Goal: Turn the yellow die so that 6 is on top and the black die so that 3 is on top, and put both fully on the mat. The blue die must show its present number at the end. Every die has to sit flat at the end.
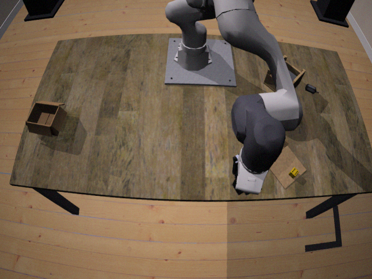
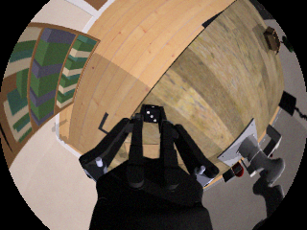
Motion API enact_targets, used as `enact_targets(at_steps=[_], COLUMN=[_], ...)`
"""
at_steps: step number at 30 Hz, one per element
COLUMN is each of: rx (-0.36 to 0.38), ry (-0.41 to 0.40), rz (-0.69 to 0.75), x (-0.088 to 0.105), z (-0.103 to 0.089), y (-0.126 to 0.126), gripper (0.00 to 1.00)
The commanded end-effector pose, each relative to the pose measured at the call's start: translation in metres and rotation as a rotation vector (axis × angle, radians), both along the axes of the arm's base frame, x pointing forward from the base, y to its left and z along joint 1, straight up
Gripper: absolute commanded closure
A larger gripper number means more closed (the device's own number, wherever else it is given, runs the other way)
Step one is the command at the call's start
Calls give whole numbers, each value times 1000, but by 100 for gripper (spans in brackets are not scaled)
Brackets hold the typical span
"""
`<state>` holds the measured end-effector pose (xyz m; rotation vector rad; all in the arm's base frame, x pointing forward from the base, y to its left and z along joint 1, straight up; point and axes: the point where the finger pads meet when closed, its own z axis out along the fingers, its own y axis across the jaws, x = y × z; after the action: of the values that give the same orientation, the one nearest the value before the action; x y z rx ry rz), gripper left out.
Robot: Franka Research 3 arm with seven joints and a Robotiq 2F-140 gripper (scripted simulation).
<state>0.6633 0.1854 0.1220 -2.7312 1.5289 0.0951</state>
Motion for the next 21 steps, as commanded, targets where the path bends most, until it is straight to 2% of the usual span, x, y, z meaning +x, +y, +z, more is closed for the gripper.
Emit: enact_targets(at_steps=[1,12,14,15,21], rx=[7,11,11,12,14], ry=[-19,-28,-28,-30,-34], rz=[160,409,409,466,590], x=[-3,-24,-24,-29,-41], z=[1,1,1,1,2], y=[9,46,46,54,72], gripper=[76,76,76,76,76])
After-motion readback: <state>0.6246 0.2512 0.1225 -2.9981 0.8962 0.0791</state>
